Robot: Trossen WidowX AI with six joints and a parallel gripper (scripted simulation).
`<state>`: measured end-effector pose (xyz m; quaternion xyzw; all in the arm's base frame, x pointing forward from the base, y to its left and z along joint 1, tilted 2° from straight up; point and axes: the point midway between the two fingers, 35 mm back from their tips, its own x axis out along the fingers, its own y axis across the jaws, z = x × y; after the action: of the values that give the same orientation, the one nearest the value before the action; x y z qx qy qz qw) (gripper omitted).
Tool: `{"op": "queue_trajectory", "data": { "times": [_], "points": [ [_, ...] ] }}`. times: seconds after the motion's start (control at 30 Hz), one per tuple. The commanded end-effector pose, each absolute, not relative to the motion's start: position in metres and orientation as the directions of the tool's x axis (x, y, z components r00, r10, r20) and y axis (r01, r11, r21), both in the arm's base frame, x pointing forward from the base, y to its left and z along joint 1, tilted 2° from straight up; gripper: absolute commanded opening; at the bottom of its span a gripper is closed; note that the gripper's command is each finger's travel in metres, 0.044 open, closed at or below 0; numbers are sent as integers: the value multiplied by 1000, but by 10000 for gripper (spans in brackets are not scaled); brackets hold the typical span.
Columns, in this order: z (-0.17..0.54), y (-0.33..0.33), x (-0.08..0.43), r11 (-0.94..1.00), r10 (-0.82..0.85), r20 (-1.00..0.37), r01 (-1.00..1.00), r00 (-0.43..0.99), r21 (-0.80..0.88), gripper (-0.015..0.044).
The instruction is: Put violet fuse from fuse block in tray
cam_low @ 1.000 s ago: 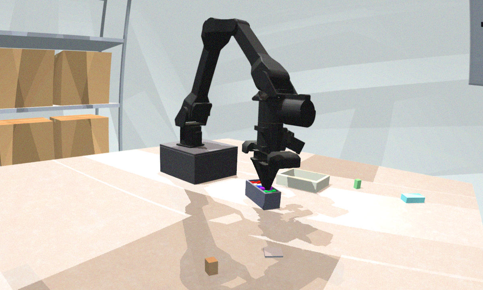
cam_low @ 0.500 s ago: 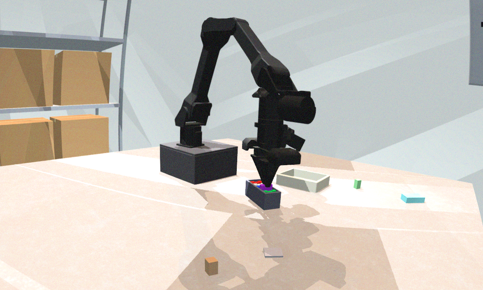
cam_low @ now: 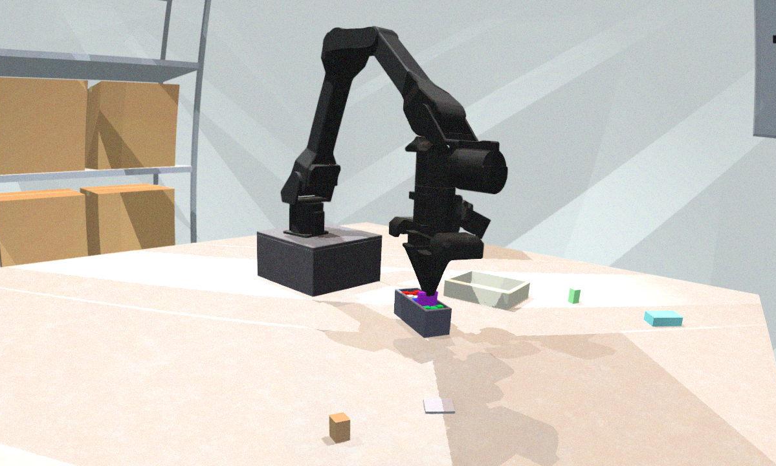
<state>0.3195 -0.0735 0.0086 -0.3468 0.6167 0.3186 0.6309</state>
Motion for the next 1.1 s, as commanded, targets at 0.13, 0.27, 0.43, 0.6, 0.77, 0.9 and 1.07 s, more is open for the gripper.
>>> {"op": "queue_trajectory", "data": {
  "times": [0.13,0.27,0.43,0.6,0.77,0.9,1.07],
  "points": [
    [14,-74,321,556,-30,-999,-830,40,-50,0],
    [16,-74,321,556,-30,-999,-830,40,-50,0],
    [19,-74,320,556,-30,-999,-830,40,-50,0],
    [21,-74,320,556,-31,-999,-830,40,-50,0],
    [23,-74,320,556,-31,-999,-830,40,-50,0],
    [25,-74,320,556,-31,-999,-830,39,-50,0],
    [28,-74,320,556,-31,-999,-830,39,-50,0]
  ]
}}
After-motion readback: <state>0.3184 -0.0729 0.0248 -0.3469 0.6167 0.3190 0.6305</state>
